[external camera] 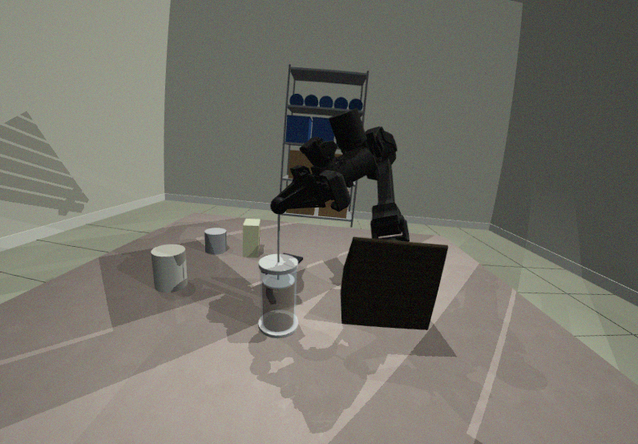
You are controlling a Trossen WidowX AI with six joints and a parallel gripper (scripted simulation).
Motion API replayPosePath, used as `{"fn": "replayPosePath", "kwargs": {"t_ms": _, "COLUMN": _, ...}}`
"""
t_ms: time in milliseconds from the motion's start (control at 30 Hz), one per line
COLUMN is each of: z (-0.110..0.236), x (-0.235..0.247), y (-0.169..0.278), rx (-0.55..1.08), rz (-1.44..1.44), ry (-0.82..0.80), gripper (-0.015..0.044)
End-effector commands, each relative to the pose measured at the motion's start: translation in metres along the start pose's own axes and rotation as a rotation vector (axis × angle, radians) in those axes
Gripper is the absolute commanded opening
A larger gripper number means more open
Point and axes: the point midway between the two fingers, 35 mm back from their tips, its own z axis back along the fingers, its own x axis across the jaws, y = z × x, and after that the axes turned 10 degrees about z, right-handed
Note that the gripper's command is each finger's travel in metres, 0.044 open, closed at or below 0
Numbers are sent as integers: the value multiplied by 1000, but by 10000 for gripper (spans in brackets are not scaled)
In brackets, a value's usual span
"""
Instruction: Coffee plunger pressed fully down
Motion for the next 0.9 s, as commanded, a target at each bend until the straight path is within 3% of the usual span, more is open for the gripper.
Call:
{"fn": "replayPosePath", "kwargs": {"t_ms": 0, "z": -9, "x": 5, "y": 19, "rx": 41, "rz": 19, "ry": -14, "gripper": 126}}
{"fn": "replayPosePath", "kwargs": {"t_ms": 867, "z": -35, "x": 11, "y": 54, "rx": 40, "rz": 21, "ry": -14, "gripper": 126}}
